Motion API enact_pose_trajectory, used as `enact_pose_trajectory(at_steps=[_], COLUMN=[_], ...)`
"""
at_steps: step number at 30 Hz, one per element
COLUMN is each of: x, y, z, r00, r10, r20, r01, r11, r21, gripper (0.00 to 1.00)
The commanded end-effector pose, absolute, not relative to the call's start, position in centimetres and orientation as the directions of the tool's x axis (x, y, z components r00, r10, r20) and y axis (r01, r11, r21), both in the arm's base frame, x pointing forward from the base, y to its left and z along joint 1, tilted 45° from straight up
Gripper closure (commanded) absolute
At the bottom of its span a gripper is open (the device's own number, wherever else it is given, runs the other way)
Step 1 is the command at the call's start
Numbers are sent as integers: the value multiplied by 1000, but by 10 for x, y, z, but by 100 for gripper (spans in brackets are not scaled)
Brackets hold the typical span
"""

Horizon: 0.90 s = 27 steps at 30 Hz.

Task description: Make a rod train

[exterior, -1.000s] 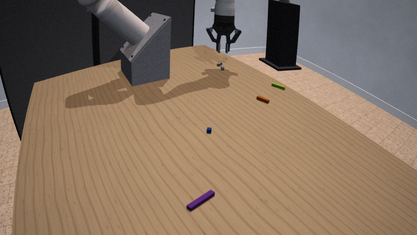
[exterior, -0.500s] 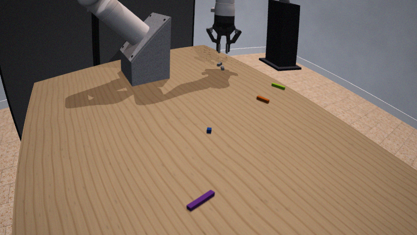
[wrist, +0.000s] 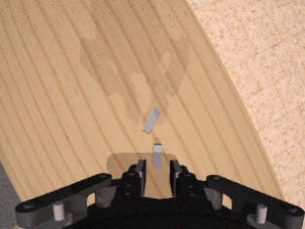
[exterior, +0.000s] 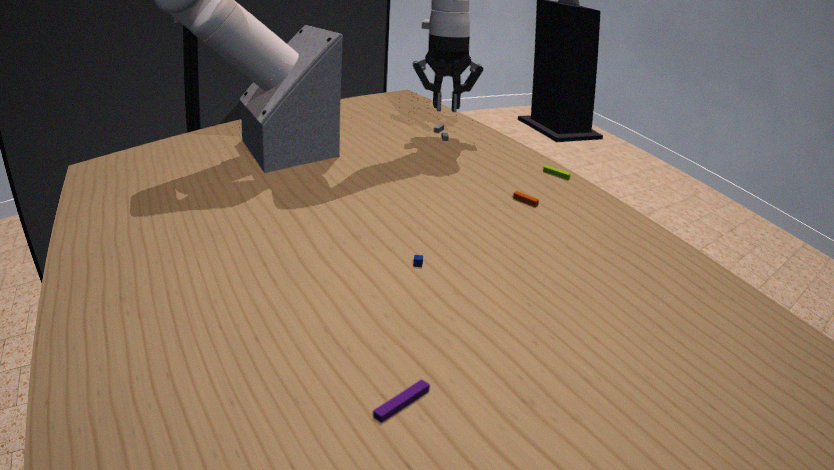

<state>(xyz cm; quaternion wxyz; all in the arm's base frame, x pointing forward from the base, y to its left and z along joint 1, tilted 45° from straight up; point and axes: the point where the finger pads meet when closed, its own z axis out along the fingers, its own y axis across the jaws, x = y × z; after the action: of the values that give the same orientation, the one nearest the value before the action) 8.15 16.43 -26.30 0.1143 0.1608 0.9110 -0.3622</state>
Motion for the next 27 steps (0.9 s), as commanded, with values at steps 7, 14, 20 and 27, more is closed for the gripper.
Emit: enact_pose_trajectory(at_steps=[7, 14, 20, 27], x=[83, 84, 85, 85], y=[156, 149, 143, 140], z=[-270, -278, -284, -288], r00=[-922, -922, -922, -922], r10=[210, 210, 210, 210], r20=[-326, -326, -326, -326], r01=[376, 376, 376, 376], r11=[683, 683, 683, 683], r21=[-625, -625, -625, -625], gripper=[76, 76, 76, 76])
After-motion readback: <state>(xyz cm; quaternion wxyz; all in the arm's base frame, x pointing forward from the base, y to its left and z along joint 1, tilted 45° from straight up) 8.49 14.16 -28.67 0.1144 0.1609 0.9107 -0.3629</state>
